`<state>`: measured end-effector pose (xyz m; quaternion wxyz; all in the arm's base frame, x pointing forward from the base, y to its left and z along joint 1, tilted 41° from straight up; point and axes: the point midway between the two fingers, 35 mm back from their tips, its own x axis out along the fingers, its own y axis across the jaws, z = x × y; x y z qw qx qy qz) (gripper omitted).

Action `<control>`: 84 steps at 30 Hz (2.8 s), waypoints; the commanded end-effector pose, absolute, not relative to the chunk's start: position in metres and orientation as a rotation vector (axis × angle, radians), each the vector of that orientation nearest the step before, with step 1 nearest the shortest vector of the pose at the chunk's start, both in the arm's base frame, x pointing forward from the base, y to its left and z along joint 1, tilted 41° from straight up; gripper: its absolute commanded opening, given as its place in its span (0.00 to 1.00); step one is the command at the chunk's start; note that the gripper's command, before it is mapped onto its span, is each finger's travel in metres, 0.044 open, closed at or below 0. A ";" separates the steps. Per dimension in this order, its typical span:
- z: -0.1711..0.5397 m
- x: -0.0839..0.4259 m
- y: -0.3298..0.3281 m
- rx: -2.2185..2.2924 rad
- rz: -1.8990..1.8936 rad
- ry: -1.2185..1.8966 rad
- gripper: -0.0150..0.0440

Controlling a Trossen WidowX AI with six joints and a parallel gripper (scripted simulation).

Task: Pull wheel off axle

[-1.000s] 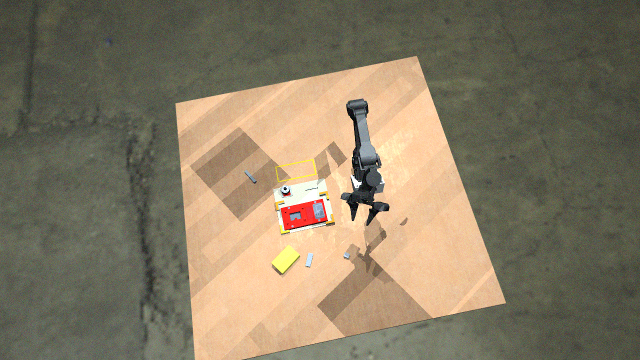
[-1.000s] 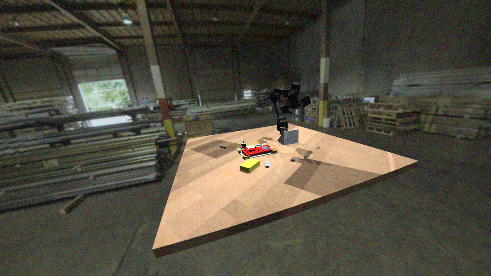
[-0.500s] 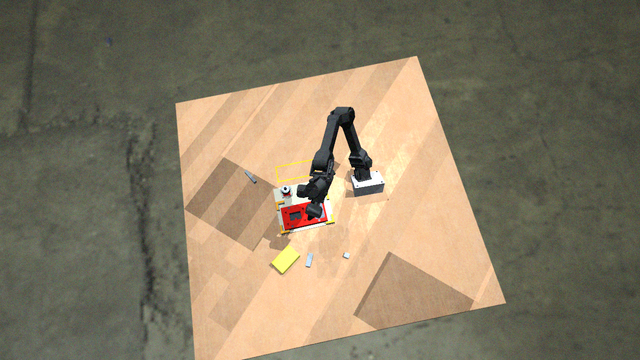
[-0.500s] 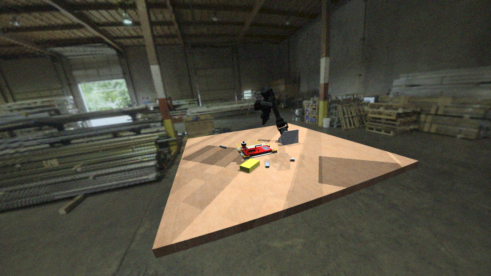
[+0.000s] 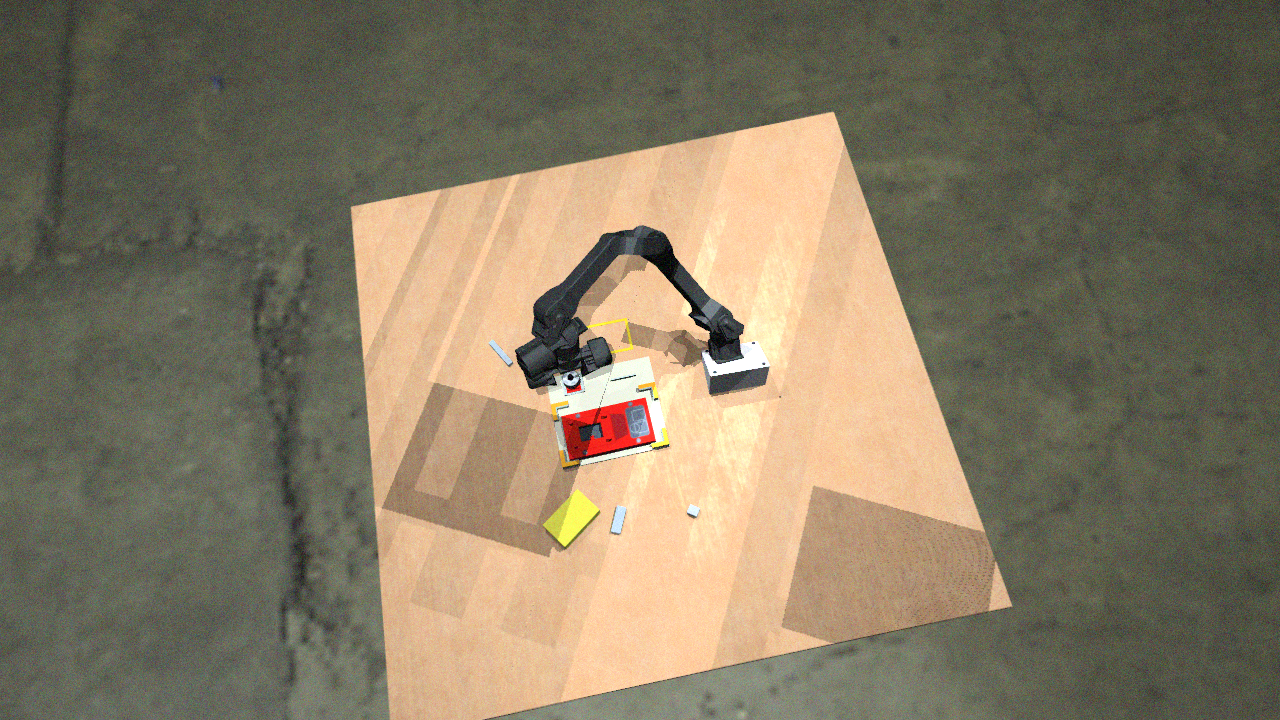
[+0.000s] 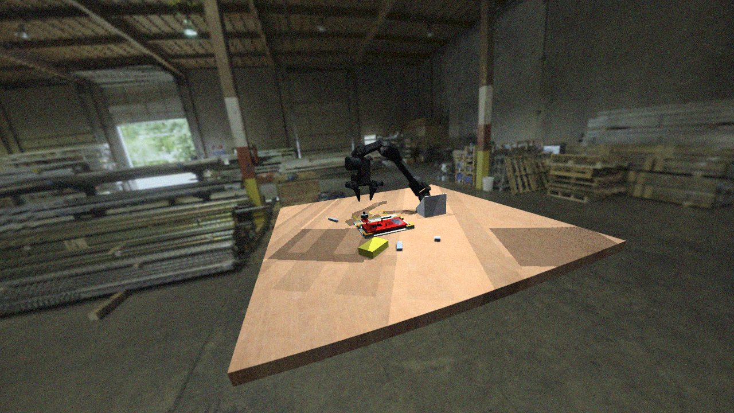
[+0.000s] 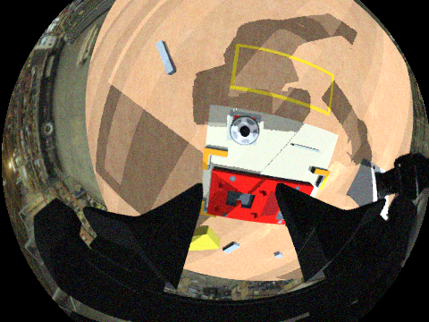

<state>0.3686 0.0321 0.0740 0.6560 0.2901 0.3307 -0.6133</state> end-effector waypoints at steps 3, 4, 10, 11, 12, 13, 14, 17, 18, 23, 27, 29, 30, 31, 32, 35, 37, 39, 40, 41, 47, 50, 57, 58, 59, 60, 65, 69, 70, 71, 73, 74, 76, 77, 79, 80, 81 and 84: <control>0.081 0.371 -0.005 0.723 -1.561 0.643 0.76; 0.081 0.371 -0.005 0.723 -1.561 0.643 0.76; 0.077 0.371 -0.010 0.724 -1.561 0.644 0.76; 0.074 0.371 -0.012 0.724 -1.561 0.644 0.76; 0.071 0.371 -0.015 0.724 -1.561 0.644 0.76; 0.067 0.370 -0.018 0.724 -1.561 0.644 0.76; 0.063 0.370 -0.022 0.724 -1.561 0.643 0.76; 0.051 0.368 -0.032 0.724 -1.561 0.643 0.76; 0.047 0.368 -0.036 0.723 -1.561 0.643 0.76; 0.028 0.363 -0.053 0.722 -1.562 0.641 0.76; 0.026 0.363 -0.055 0.721 -1.562 0.640 0.76; 0.029 0.363 -0.054 0.733 -1.570 0.639 0.72; 0.029 0.363 -0.054 0.733 -1.570 0.639 0.67; 0.029 0.363 -0.054 0.733 -1.570 0.639 0.63; 0.029 0.363 -0.054 0.733 -1.570 0.639 0.58; 0.029 0.363 -0.054 0.733 -1.570 0.639 0.55; 0.029 0.363 -0.054 0.733 -1.570 0.639 0.53; 0.029 0.363 -0.054 0.733 -1.570 0.639 0.51; 0.029 0.363 -0.054 0.733 -1.570 0.639 0.49; 0.029 0.363 -0.054 0.733 -1.570 0.639 0.45; 0.030 0.363 -0.053 0.733 -1.570 0.639 0.25; 0.031 0.364 -0.053 0.732 -1.570 0.639 0.25; 0.033 0.364 -0.051 0.732 -1.569 0.639 0.25; 0.033 0.364 -0.051 0.732 -1.569 0.639 0.25; 0.033 0.364 -0.051 0.732 -1.569 0.639 0.25; 0.033 0.364 -0.051 0.731 -1.569 0.639 0.25; 0.035 0.364 -0.049 0.731 -1.568 0.640 0.25; 0.036 0.364 -0.049 0.731 -1.568 0.640 0.25; 0.036 0.364 -0.048 0.731 -1.568 0.640 0.25; 0.036 0.364 -0.048 0.731 -1.568 0.640 0.25; 0.037 0.364 -0.048 0.730 -1.568 0.640 0.25; 0.037 0.364 -0.047 0.730 -1.568 0.640 0.25; 0.037 0.364 -0.047 0.730 -1.568 0.640 0.25; 0.038 0.364 -0.047 0.730 -1.567 0.640 0.25; 0.038 0.364 -0.046 0.730 -1.567 0.640 0.25; 0.038 0.364 -0.046 0.730 -1.567 0.640 0.25; 0.039 0.365 -0.046 0.730 -1.567 0.640 0.25; 0.039 0.365 -0.045 0.729 -1.567 0.640 0.25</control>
